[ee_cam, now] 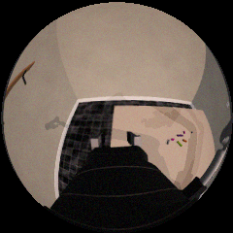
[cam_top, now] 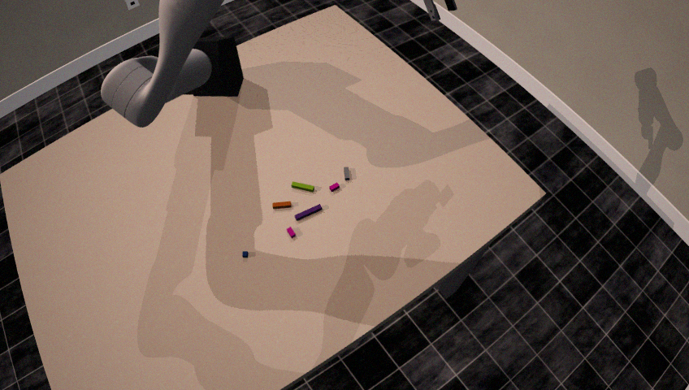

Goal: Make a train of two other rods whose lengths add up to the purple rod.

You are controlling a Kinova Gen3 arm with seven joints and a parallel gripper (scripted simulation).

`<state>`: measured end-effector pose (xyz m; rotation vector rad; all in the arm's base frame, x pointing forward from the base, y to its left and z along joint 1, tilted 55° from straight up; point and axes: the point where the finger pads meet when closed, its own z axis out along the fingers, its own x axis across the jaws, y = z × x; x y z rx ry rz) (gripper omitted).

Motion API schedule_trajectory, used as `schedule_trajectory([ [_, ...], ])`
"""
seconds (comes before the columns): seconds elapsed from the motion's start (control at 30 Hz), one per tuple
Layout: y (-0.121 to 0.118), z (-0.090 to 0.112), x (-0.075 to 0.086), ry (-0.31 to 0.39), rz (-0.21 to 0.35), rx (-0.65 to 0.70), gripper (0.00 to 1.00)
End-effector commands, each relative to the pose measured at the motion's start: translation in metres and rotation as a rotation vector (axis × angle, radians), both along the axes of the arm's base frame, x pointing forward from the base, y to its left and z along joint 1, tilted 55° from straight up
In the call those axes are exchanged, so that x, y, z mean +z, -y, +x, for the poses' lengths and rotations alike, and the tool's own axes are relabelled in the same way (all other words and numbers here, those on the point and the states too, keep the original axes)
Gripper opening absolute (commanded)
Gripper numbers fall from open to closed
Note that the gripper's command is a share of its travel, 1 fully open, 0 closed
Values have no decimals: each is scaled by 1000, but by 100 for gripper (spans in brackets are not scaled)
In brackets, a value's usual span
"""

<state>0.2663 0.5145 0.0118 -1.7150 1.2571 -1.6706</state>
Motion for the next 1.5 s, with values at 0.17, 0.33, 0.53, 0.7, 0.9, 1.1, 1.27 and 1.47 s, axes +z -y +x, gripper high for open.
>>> schedule_trajectory([
  [0.17,41,21,4,-49,16,-76,100],
  [0.33,88,36,7,-106,19,-145,100],
  [0.53,99,39,8,-119,20,-159,100],
  [0.7,97,39,8,-120,25,-159,100],
  [0.9,110,41,9,-133,22,-174,100],
  [1.1,121,43,10,-146,23,-188,100],
  [1.27,119,43,10,-147,28,-188,100],
  [1.47,133,44,11,-160,26,-203,100],
])
